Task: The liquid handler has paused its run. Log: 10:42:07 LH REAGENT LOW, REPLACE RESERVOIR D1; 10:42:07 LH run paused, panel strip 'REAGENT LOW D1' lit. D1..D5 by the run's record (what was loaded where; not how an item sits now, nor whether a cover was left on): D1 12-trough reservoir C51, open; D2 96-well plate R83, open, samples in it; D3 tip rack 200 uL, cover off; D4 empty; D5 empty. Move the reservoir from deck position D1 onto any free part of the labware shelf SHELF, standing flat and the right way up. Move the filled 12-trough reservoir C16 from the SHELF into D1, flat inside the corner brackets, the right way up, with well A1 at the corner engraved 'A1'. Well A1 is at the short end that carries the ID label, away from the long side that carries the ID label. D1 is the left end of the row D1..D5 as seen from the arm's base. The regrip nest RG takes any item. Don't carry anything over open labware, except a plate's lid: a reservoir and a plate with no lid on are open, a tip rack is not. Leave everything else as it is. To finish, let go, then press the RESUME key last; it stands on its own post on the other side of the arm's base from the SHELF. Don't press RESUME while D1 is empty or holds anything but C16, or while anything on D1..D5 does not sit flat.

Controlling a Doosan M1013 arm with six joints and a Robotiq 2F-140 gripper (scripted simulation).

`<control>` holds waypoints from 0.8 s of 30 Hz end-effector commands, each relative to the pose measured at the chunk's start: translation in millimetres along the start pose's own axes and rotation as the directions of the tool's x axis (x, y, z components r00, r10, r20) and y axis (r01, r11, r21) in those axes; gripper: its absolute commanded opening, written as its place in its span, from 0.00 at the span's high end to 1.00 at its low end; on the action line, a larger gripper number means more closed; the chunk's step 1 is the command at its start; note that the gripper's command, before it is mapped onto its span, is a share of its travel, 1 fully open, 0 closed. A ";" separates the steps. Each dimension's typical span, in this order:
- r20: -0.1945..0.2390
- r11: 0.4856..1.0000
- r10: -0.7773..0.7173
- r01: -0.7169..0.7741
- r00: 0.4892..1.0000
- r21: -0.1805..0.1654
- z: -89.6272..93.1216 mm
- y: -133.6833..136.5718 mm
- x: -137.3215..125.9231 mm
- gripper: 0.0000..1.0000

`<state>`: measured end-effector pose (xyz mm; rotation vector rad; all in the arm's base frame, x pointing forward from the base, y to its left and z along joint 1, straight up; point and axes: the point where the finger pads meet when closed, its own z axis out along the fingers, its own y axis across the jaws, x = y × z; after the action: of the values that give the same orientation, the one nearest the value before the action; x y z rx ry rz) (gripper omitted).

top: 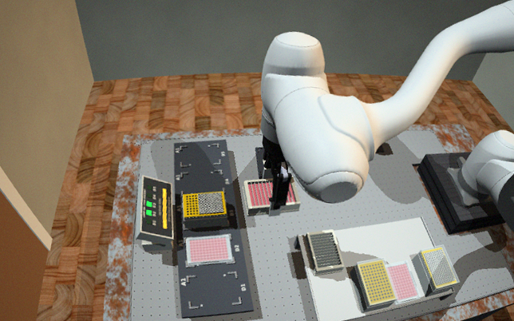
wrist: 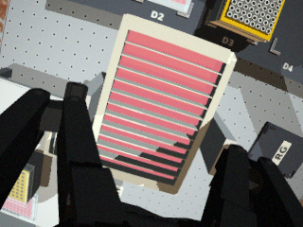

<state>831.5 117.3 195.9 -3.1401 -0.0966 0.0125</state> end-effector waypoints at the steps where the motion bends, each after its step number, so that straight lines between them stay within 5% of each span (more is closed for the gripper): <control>1: 0.000 1.000 0.000 0.000 1.000 0.000 -0.1 -6.4 0.1 1.00; 24: 0.000 1.000 0.000 0.000 1.000 0.000 -0.2 -55.4 1.4 1.00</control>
<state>829.7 168.1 195.8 -3.1398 -0.0970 0.0127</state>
